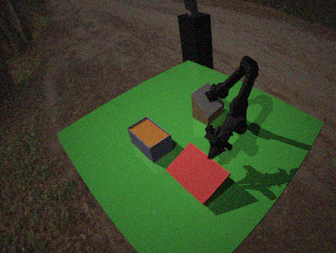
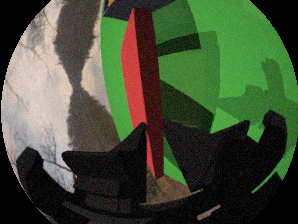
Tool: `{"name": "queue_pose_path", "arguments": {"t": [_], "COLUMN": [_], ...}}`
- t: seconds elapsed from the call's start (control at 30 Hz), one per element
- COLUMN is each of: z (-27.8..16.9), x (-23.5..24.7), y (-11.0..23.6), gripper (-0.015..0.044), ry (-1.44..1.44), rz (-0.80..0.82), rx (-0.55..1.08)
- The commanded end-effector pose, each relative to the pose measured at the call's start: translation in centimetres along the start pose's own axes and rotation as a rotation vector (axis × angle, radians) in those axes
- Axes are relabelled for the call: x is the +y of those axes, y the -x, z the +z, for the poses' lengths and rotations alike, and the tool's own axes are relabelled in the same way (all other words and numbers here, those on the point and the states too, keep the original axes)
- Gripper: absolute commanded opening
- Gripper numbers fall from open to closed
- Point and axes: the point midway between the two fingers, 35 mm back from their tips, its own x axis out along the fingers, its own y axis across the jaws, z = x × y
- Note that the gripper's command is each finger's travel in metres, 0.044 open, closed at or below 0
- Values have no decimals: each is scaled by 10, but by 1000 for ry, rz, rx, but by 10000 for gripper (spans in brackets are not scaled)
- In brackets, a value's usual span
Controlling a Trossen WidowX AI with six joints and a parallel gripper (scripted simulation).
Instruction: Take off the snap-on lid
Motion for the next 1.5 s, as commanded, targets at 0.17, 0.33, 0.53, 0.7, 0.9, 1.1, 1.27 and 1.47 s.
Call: {"name": "queue_pose_path", "arguments": {"t": [0.17,0.33,0.53,0.7,0.9,1.1,1.27,1.47], "z": [2,2,2,2,2,2,2,2], "x": [-5,-8,-11,-14,-18,-22,-25,-28], "y": [-6,-8,-12,-14,-17,-20,-23,-26], "gripper": [0,0,0,0,0,0,0,0], "ry": [-6,-6,-6,-7,-7,-7,-7,-7], "rz": [8,7,7,7,7,7,7,7], "rx": [-7,-7,-6,-6,-6,-6,-6,-6]}}
